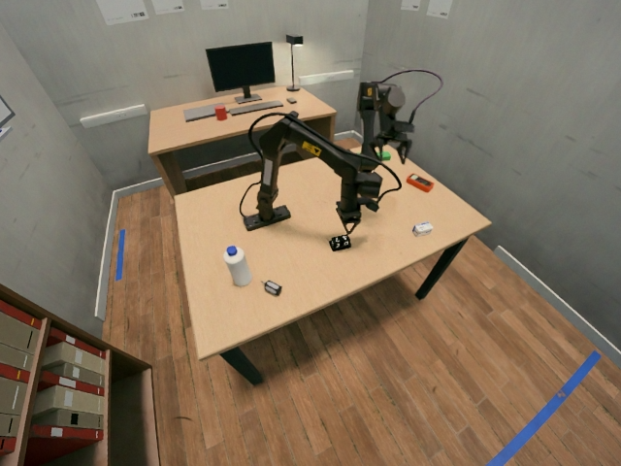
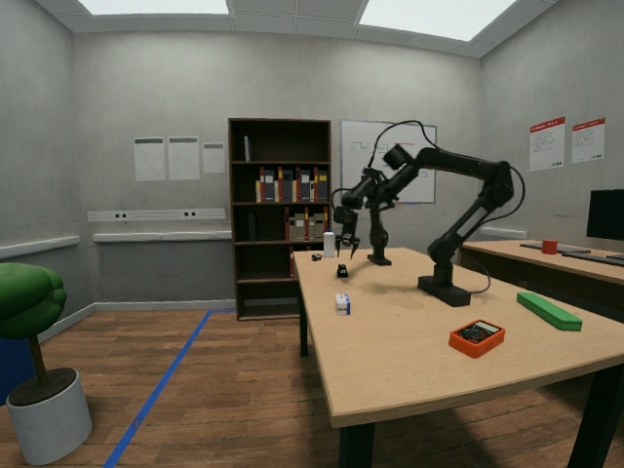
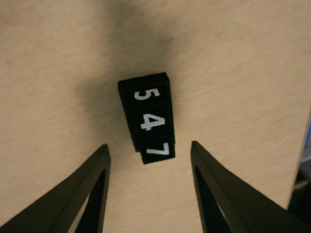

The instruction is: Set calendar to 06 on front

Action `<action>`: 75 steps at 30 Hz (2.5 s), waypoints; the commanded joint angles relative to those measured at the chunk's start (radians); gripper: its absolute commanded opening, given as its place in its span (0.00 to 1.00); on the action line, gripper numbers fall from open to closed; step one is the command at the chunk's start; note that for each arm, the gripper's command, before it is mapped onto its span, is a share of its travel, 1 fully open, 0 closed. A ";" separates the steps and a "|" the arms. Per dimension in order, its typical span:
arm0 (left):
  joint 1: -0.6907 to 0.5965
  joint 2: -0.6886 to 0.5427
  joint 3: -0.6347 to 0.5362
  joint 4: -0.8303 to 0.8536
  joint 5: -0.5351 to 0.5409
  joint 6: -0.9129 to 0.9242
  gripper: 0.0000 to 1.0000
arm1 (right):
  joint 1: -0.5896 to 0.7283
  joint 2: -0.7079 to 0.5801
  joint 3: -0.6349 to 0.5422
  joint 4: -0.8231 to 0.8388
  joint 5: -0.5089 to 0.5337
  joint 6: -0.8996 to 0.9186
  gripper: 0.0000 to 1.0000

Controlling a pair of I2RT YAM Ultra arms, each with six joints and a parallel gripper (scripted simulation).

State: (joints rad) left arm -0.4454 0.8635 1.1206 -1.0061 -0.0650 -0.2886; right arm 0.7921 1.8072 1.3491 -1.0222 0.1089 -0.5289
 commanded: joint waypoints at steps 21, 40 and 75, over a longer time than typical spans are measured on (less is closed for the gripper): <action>-0.243 -0.340 0.082 -0.368 0.058 0.251 1.00 | -0.081 0.104 0.067 -0.042 -0.109 -0.178 0.55; -0.231 -0.341 0.083 -0.368 0.069 0.260 1.00 | -0.070 0.141 0.001 0.051 -0.109 -0.171 0.55; -0.229 -0.341 0.083 -0.368 0.071 0.261 1.00 | -0.081 0.156 0.000 0.065 -0.109 -0.182 0.26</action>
State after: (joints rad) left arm -0.6785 0.5392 1.1721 -1.3701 -0.0029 -0.0322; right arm 0.7151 1.9499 1.3472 -0.9581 0.0101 -0.7006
